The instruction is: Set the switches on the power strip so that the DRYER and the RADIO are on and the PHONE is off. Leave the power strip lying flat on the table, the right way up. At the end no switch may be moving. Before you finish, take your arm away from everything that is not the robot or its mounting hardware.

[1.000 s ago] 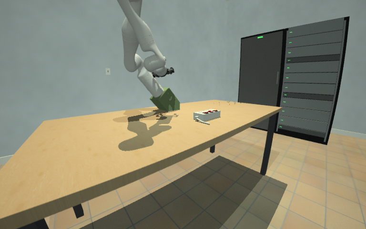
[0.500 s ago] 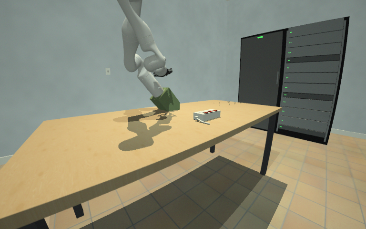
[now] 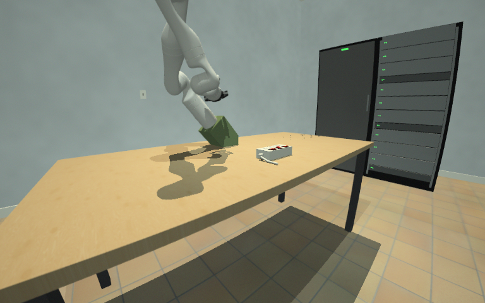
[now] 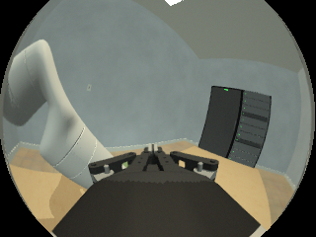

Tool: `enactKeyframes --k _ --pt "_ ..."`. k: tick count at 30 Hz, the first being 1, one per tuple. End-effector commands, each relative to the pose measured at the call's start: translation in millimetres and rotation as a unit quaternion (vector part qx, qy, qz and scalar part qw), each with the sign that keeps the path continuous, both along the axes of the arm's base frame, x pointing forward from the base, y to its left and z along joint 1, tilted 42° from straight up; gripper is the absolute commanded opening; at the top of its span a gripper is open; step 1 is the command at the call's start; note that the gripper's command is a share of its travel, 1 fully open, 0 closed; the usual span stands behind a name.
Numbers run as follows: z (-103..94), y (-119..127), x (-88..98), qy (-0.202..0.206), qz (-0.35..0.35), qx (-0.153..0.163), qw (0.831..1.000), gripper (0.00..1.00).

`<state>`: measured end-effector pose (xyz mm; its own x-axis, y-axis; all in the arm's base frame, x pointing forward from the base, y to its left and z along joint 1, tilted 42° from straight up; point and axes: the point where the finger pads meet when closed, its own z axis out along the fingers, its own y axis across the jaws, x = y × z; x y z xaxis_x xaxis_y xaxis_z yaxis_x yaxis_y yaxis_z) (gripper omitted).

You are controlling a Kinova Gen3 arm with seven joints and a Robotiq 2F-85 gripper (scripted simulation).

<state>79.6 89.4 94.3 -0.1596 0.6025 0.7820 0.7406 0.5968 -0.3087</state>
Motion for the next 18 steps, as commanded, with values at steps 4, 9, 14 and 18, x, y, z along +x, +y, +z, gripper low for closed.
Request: enactKeyframes --k 4,9,14,18 --pt "-1.6 -1.4 4.4 -0.005 0.007 -0.006 1.000 0.00" --pt "-7.5 -7.4 22.3 -0.022 0.028 -0.033 0.999 0.00" --pt "-18.4 -18.6 58.0 -0.056 0.070 -0.087 0.992 0.00" --pt "-32.2 -32.5 103.0 -0.098 0.122 -0.153 0.976 0.00"
